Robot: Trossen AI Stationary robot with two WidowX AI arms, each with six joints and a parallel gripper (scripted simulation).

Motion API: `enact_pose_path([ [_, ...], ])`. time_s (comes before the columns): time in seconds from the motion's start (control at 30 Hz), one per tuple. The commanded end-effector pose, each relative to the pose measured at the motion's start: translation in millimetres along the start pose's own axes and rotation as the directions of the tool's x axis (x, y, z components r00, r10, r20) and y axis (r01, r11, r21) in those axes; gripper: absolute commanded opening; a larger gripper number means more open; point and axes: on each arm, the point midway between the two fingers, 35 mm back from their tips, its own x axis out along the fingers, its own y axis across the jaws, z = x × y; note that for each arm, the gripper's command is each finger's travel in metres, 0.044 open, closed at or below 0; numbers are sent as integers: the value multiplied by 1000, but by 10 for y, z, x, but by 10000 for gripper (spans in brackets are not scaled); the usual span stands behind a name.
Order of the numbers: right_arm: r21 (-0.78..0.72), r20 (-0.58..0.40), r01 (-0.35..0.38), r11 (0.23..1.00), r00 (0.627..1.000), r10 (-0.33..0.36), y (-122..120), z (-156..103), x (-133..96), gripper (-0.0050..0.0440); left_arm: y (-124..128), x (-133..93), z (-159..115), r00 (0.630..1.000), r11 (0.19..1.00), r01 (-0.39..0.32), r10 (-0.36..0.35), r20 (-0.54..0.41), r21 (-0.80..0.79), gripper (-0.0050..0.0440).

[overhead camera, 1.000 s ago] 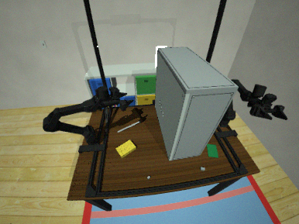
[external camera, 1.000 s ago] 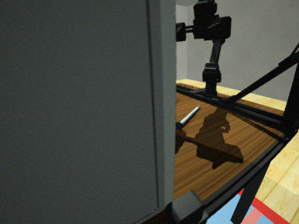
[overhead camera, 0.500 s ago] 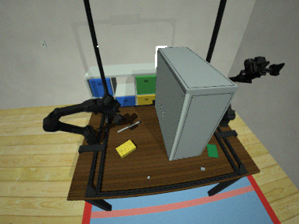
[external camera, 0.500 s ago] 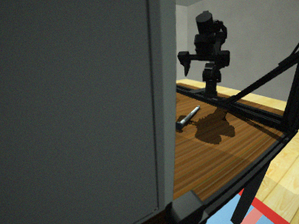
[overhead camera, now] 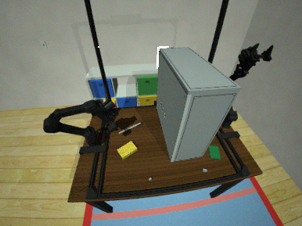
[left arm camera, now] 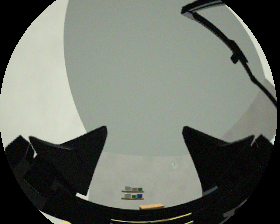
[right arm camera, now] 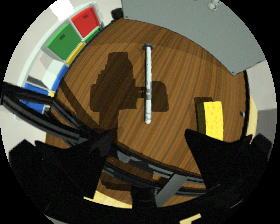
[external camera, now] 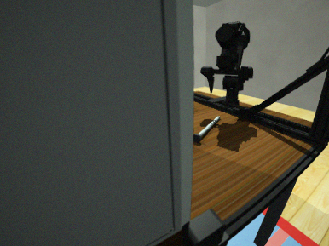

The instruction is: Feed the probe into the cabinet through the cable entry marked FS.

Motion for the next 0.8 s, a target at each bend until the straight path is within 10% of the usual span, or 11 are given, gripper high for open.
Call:
enact_pose_path([
  [0.0,0,-7,0,1000,1000,0,0,-15,3,440,15,-4,-177,995,994,45,-53,-79,-96,440],
  [0.43,0,-7,0,1000,1000,0,0,-15,3,440,-333,-324,-963,801,792,258,-496,-336,-553,440],
  [0.77,0,-7,0,1000,1000,0,0,-15,3,440,-820,-1053,-1225,374,403,387,-891,-258,-829,440],
])
